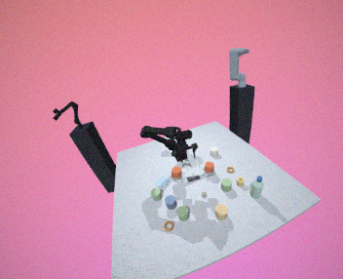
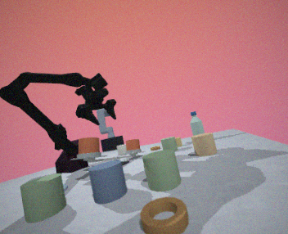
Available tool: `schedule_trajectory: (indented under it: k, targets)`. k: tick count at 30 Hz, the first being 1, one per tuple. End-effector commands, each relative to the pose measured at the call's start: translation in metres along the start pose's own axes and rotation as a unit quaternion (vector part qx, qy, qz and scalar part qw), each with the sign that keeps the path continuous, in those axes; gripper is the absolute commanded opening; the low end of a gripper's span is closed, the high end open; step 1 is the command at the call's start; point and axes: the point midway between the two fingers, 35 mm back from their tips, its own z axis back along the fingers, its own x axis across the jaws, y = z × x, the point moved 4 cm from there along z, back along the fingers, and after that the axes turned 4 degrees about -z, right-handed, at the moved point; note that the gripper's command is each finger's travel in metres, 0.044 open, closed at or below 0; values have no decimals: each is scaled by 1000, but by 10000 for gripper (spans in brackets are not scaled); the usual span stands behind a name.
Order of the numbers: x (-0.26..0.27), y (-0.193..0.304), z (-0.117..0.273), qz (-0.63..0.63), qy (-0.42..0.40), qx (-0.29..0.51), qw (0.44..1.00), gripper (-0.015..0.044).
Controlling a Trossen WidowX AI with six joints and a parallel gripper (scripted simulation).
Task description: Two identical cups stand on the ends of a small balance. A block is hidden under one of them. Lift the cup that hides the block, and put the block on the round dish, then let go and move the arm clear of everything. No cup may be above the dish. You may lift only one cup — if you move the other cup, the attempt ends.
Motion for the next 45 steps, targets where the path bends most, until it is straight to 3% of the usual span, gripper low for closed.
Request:
schedule_trajectory:
  k: [1,13,19,32,45]
  targets:
    - [6,32,18,37,17,-22,999,440]
    - [4,103,73,117,25,-159,980,440]
    - [4,106,76,123,25,-168,978,440]
    - [40,91,59,299,75,-68,949,440]
    - [79,75,27,473,75,45,877,440]
